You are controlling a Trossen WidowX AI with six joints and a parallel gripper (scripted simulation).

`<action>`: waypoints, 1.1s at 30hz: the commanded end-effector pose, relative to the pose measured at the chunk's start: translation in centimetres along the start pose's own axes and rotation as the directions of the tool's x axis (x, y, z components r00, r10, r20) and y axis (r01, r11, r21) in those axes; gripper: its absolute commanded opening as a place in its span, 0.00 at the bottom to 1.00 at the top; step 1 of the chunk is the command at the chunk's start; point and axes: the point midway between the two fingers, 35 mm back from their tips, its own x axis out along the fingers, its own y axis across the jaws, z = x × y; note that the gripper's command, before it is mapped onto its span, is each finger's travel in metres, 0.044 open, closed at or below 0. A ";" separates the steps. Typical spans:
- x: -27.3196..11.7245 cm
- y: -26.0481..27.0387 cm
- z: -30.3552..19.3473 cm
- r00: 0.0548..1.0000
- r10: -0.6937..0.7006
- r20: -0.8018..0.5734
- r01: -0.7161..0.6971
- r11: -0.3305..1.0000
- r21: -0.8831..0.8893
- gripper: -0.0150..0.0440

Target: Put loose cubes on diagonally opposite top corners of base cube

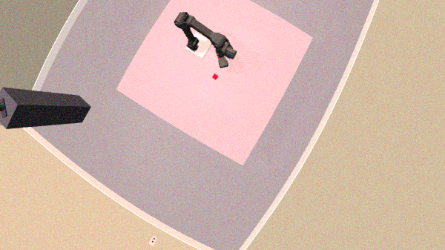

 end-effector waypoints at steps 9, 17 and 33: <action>0.7 0.9 1.9 1.000 -0.004 0.000 0.004 0.953 0.302 0.43; 1.2 1.8 3.2 1.000 -0.003 0.001 0.002 0.863 0.505 0.43; 2.3 3.8 5.6 1.000 -0.001 0.003 -0.002 0.562 0.827 0.43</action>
